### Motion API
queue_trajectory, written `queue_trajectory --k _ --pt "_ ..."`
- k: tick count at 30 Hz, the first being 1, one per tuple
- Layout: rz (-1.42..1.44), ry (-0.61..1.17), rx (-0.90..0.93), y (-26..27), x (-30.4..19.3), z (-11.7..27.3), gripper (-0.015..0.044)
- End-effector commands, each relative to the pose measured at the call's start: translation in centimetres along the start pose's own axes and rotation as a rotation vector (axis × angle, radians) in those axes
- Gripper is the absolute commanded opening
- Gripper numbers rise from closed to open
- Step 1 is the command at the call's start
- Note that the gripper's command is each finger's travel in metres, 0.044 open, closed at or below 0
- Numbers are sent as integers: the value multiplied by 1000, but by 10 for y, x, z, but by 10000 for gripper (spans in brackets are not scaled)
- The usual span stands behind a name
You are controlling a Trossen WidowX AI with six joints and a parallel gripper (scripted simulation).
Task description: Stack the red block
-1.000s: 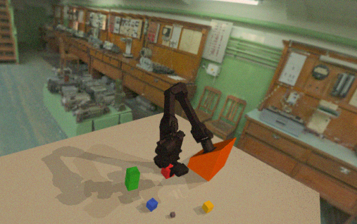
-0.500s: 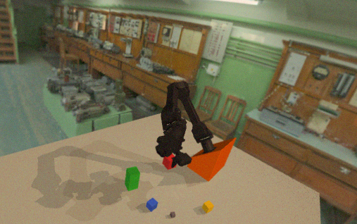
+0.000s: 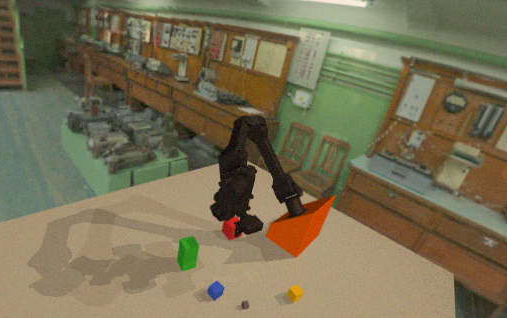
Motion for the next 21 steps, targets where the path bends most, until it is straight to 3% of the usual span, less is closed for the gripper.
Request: queue_trajectory --k 1,21 --pt "7 8 -3 -2 16 0 0" --pt "3 2 -6 -22 95 -1 0"
Point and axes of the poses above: the point midway between the two fingers, 35 mm back from their tips, its own z axis back along the fingers, its own y axis across the jaws, x = y × z, the point moved 6 cm from there along z, back along the fingers, and after that the axes turned 5 degrees about -z, right-handed, at the moved point
